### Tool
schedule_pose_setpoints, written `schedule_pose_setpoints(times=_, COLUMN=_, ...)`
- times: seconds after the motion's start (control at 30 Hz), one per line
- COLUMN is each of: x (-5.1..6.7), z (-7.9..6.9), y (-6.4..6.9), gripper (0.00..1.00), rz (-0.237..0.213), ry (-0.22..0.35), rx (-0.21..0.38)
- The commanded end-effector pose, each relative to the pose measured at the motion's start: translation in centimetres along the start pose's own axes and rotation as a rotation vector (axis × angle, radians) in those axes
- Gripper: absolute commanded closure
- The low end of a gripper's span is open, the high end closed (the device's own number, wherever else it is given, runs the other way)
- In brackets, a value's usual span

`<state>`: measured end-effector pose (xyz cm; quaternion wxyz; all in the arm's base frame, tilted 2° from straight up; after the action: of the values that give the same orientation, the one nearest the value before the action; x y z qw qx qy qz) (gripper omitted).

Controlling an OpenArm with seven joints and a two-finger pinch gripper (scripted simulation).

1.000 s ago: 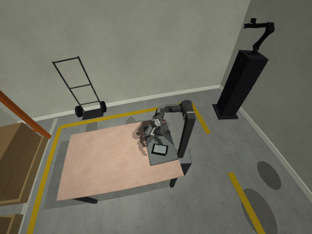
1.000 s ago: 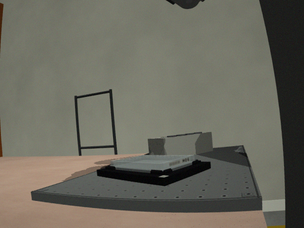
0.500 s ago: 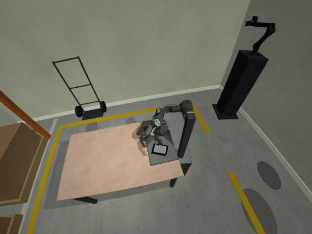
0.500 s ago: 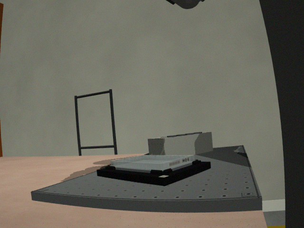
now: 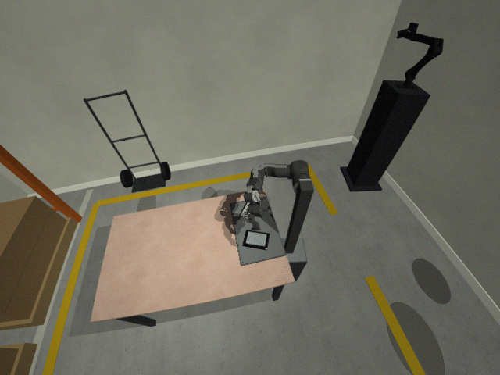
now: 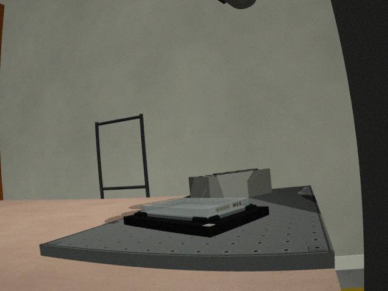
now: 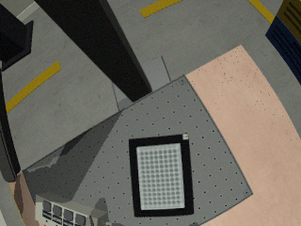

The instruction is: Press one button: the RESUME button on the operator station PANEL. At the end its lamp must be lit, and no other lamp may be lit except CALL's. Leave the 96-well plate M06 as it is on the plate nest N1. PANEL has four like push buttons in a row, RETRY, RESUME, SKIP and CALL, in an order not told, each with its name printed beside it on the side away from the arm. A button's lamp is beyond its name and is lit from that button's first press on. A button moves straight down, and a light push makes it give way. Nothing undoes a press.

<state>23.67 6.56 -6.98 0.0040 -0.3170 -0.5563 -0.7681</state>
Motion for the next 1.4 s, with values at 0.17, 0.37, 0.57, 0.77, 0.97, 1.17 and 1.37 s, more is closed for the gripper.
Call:
schedule_pose_setpoints(times=0.17, x=0.1, z=0.2, y=0.0, gripper=0.0, rz=-0.012, ry=-0.004, rx=-0.009)
schedule_pose_setpoints(times=0.37, x=-0.1, z=-0.3, y=-0.2, gripper=0.0, rz=-0.06, ry=-0.005, rx=0.012)
schedule_pose_setpoints(times=0.57, x=-1.0, z=-2.0, y=-1.3, gripper=0.0, rz=-0.257, ry=-0.024, rx=0.075)
schedule_pose_setpoints(times=0.77, x=-1.0, z=-2.0, y=-1.3, gripper=0.0, rz=-0.257, ry=-0.024, rx=0.075)
schedule_pose_setpoints(times=0.97, x=-1.6, z=-2.9, y=-2.0, gripper=0.0, rz=-0.351, ry=-0.032, rx=0.111)
schedule_pose_setpoints(times=1.17, x=-2.5, z=-4.2, y=-3.2, gripper=0.0, rz=-0.494, ry=-0.047, rx=0.152)
schedule_pose_setpoints(times=1.37, x=-2.5, z=-4.2, y=-3.2, gripper=0.0, rz=-0.494, ry=-0.047, rx=0.152)
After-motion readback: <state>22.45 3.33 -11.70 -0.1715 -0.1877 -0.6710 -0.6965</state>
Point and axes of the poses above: the point where the finger pads meet when closed, its own y axis back along the fingers, its own z axis across the jaws, x = y × z, the point moved 9 cm from there along y, back along the fingers, and after that the axes turned 5 degrees about -y, right-handed, at the moved point
